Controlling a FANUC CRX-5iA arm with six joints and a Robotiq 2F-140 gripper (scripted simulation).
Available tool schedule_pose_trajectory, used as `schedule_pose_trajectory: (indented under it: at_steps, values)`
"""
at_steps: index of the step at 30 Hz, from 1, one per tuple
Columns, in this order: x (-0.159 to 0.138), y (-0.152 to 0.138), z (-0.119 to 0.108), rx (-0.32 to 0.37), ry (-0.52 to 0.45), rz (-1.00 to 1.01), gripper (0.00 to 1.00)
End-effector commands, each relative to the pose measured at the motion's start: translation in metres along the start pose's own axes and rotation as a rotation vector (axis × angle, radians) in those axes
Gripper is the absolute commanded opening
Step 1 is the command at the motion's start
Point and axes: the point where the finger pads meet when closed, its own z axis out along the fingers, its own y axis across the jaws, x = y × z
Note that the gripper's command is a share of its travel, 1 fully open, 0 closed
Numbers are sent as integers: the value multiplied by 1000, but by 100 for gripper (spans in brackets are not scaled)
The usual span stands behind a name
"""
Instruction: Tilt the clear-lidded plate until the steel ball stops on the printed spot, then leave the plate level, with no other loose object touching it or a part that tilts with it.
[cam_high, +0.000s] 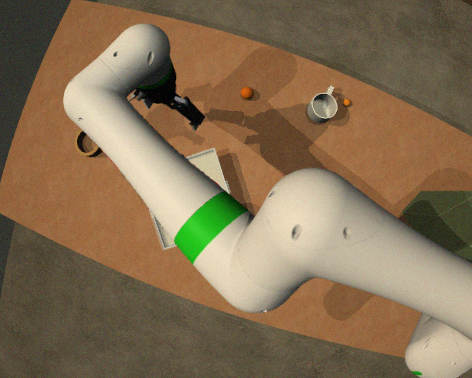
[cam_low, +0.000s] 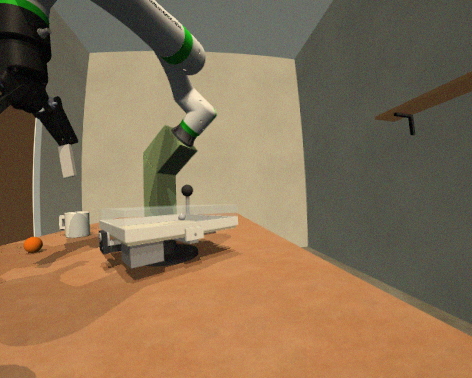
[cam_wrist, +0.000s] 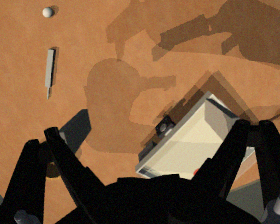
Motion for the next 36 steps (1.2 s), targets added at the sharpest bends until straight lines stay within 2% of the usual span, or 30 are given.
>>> schedule_pose_trajectory:
  at_steps: [1, 21, 31, 34, 35, 36]
  values:
    - [0, 0, 0, 1, 0, 0, 100]
    - [-4, 1, 0, 2, 0, 0, 100]
    - [-72, 32, 13, 31, 5, -1, 100]
    - [-72, 32, 13, 31, 5, -1, 100]
    - [-85, 42, 15, 37, 8, -1, 100]
    - [-85, 42, 15, 37, 8, -1, 100]
